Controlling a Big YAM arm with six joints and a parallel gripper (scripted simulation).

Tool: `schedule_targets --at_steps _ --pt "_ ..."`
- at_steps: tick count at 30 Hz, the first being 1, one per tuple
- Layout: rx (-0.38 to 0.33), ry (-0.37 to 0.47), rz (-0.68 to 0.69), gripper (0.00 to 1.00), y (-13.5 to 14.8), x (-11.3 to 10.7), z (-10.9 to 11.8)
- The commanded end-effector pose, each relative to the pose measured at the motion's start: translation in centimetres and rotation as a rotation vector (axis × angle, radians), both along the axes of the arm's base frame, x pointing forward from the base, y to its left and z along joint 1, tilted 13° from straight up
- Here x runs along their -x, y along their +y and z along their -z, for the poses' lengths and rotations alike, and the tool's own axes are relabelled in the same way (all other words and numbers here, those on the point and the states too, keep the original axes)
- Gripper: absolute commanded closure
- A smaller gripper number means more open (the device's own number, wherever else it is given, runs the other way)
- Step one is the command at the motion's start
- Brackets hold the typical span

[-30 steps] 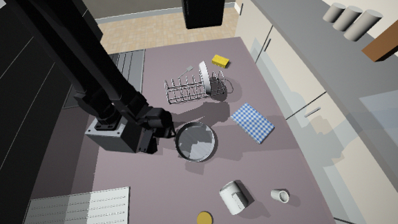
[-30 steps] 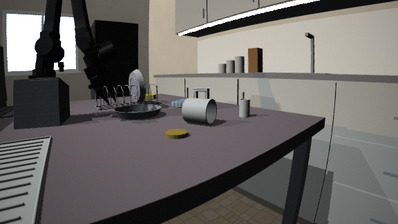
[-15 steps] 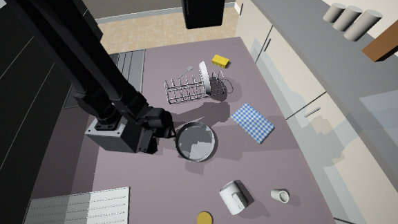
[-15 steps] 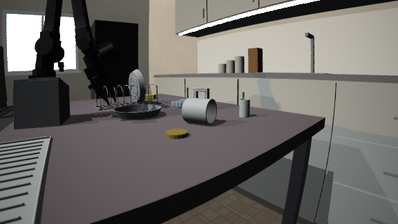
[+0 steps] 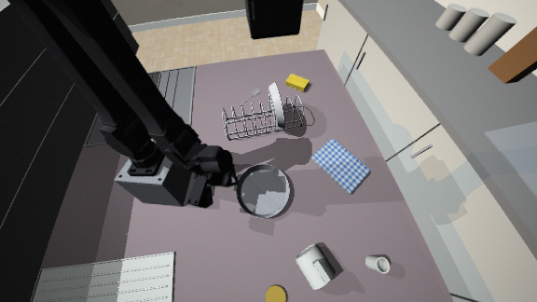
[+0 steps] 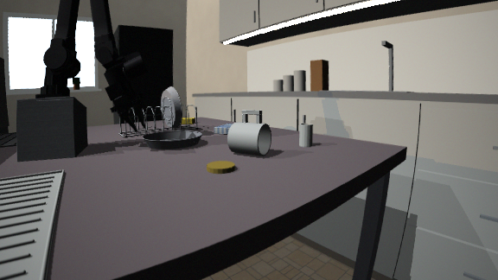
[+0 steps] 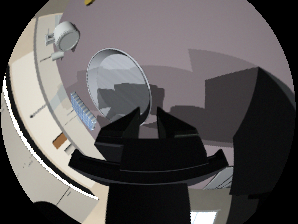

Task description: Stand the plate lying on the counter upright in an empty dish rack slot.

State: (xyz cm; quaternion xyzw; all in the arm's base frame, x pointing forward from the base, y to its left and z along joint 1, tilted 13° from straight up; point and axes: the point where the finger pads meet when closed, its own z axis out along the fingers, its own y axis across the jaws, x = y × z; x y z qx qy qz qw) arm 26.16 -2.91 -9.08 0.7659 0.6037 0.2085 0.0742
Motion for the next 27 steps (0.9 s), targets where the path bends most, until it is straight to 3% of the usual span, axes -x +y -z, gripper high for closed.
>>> schedule_targets --at_steps 1,27 --pt "-0.001 -0.001 -0.003 0.74 0.22 -0.47 0.30" --pt "0.001 -0.006 -0.001 0.74 0.21 -1.01 1.24"
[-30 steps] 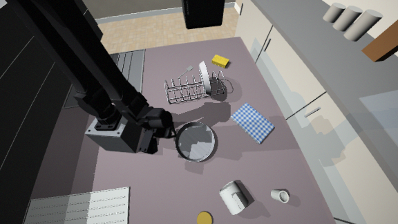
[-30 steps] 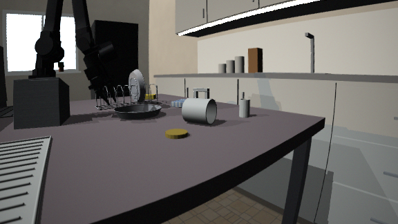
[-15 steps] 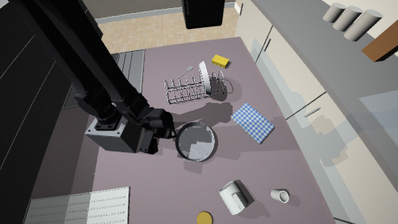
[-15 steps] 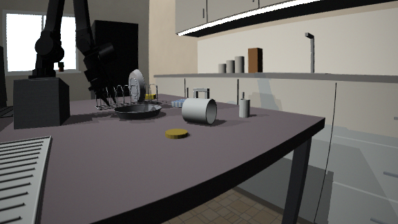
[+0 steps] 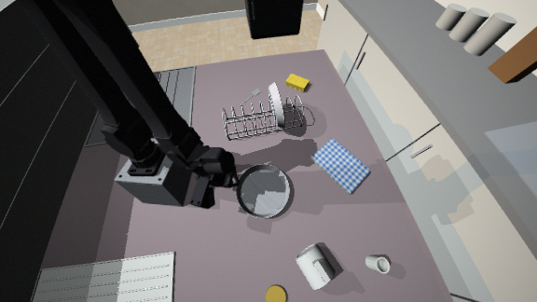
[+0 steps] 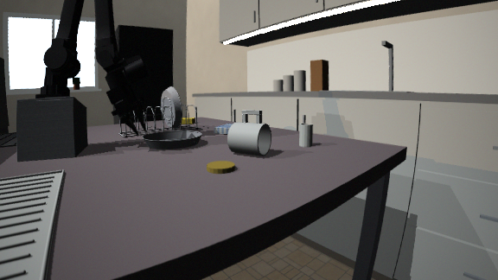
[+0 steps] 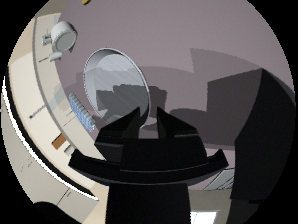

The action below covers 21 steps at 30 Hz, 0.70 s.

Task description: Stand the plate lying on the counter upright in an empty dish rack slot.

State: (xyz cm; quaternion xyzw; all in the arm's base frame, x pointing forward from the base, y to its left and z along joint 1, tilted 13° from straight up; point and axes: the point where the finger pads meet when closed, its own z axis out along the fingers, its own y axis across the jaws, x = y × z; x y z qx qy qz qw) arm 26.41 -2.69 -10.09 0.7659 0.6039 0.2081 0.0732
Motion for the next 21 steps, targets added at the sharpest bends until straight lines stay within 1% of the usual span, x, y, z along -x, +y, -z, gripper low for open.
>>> schedule_targets --at_steps 1,4,13,16,17,21 --pt "0.002 -0.008 -0.001 0.74 0.0 -0.8 0.3" --pt "0.002 -0.013 -0.001 0.74 0.1 -1.2 0.4" --pt "0.002 -0.011 -0.001 0.74 0.2 -1.2 0.9" --pt "0.001 -0.010 -0.001 0.74 0.2 -1.2 1.0" --pt "0.001 -0.005 0.000 0.74 0.2 -0.8 1.2" --pt "0.001 -0.010 -0.001 0.74 0.3 -1.3 1.3"
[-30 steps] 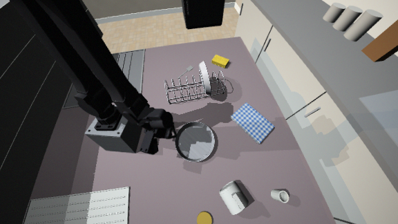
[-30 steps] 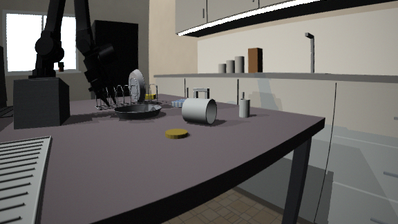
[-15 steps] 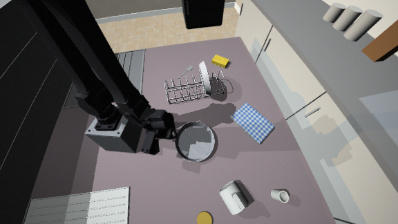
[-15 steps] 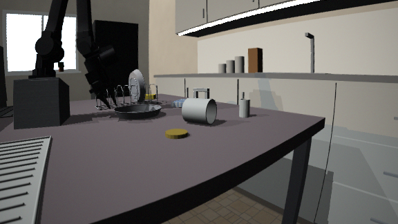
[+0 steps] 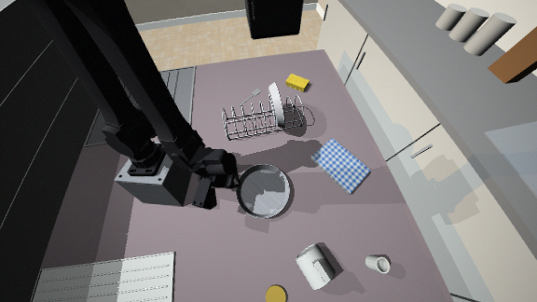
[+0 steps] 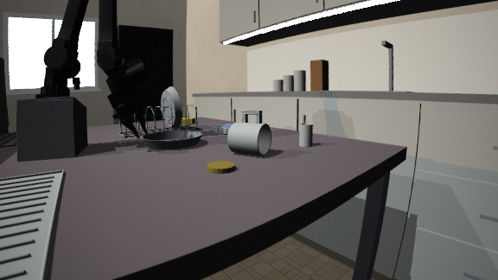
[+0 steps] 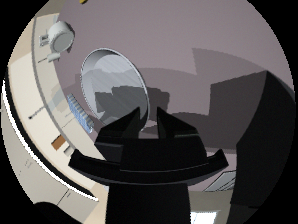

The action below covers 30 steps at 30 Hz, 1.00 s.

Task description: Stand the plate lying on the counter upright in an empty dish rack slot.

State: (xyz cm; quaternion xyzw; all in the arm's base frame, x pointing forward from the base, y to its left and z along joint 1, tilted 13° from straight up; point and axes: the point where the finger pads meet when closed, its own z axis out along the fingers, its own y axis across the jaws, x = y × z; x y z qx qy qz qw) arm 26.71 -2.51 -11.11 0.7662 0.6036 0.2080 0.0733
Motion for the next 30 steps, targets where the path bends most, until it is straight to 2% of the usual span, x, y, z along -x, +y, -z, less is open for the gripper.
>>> schedule_targets --at_steps 1,30 --pt "0.001 -0.010 -0.002 0.74 0.1 -1.0 0.4" --pt "-0.002 0.007 -0.003 0.74 0.4 -0.8 1.7"
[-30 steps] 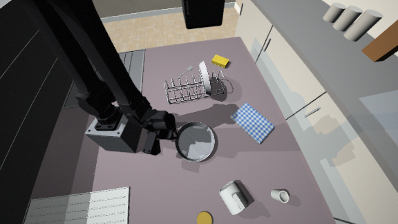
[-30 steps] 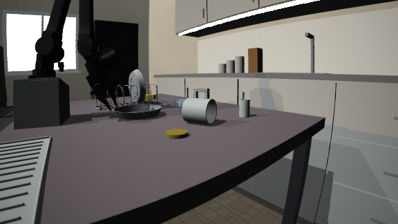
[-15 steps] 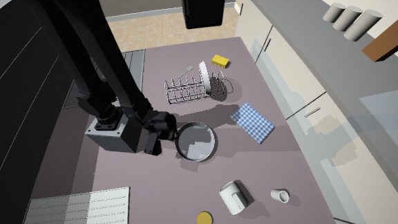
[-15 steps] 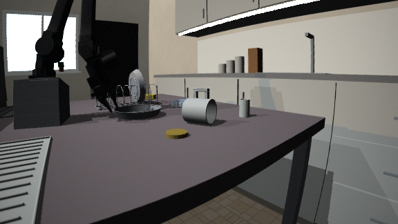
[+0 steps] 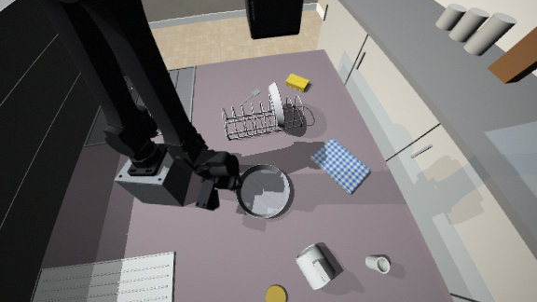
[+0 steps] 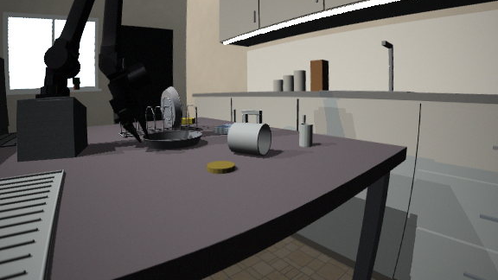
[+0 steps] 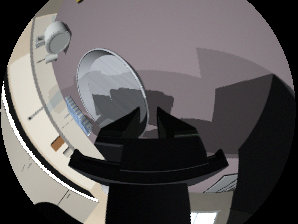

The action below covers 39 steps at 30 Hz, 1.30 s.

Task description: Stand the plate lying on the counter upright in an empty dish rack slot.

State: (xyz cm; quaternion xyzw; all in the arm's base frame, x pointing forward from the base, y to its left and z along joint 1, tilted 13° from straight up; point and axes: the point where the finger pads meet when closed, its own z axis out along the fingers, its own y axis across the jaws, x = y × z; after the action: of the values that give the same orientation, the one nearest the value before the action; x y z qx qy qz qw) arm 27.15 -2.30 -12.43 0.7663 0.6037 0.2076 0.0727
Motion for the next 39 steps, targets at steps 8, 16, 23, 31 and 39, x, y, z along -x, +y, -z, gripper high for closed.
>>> schedule_targets --at_steps 8,16,23,31,39 --pt "0.000 -0.003 -0.004 0.74 0.25 -0.57 0.54" --pt "0.000 -0.003 -0.003 0.74 0.23 -0.67 0.64" --pt "0.000 0.000 -0.003 0.74 0.27 -0.53 0.72" --pt "-0.001 0.001 -0.003 0.74 0.28 -0.47 0.76" --pt "-0.001 0.001 -0.003 0.74 0.28 -0.47 0.76"
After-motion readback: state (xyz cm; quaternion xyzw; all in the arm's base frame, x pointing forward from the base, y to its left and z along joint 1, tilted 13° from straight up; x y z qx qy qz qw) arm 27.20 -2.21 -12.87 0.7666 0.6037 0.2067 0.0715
